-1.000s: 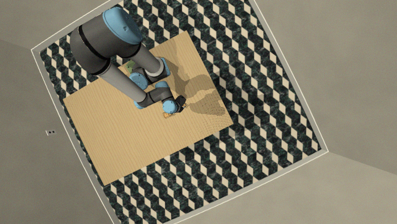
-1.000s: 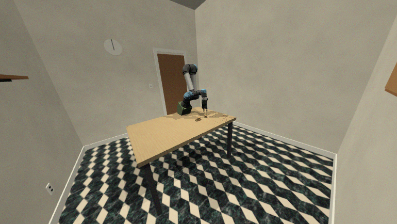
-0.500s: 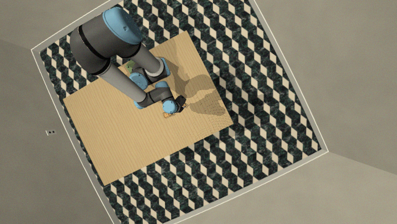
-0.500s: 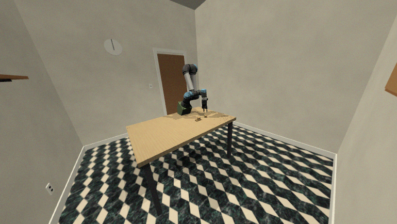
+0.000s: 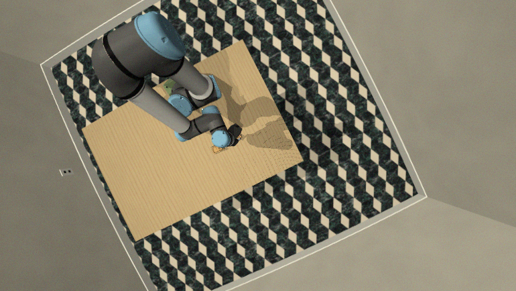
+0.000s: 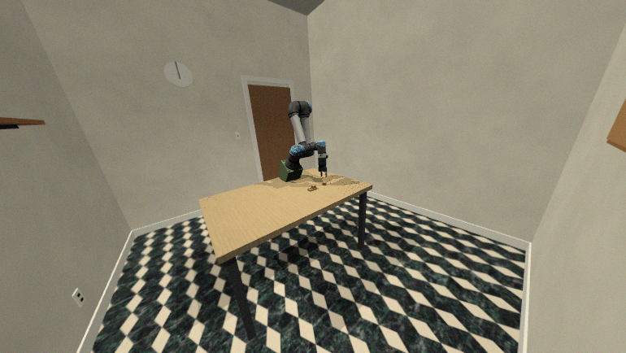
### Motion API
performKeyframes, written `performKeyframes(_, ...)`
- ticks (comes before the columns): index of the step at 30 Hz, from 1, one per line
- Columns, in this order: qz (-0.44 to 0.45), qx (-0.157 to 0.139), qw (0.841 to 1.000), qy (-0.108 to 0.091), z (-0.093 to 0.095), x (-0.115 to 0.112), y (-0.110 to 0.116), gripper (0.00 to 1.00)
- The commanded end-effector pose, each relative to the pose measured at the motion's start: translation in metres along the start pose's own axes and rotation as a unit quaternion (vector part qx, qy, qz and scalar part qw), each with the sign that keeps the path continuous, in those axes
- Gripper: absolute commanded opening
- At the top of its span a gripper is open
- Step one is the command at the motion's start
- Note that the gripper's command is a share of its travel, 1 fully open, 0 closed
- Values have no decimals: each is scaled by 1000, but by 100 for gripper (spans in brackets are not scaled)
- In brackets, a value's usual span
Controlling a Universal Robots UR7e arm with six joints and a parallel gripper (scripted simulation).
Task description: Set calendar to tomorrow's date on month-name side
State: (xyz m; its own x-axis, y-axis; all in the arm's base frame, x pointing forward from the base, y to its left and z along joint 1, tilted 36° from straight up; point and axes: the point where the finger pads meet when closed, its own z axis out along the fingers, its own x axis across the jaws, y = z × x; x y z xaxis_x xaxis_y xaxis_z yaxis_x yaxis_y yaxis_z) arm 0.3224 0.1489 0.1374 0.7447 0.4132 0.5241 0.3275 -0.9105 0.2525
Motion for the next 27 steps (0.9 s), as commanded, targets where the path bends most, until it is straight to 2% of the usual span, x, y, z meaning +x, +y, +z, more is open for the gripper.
performKeyframes(1,0,0,1000,0,4,0,0,90)
performKeyframes(27,0,0,1000,0,36,1,-1,90)
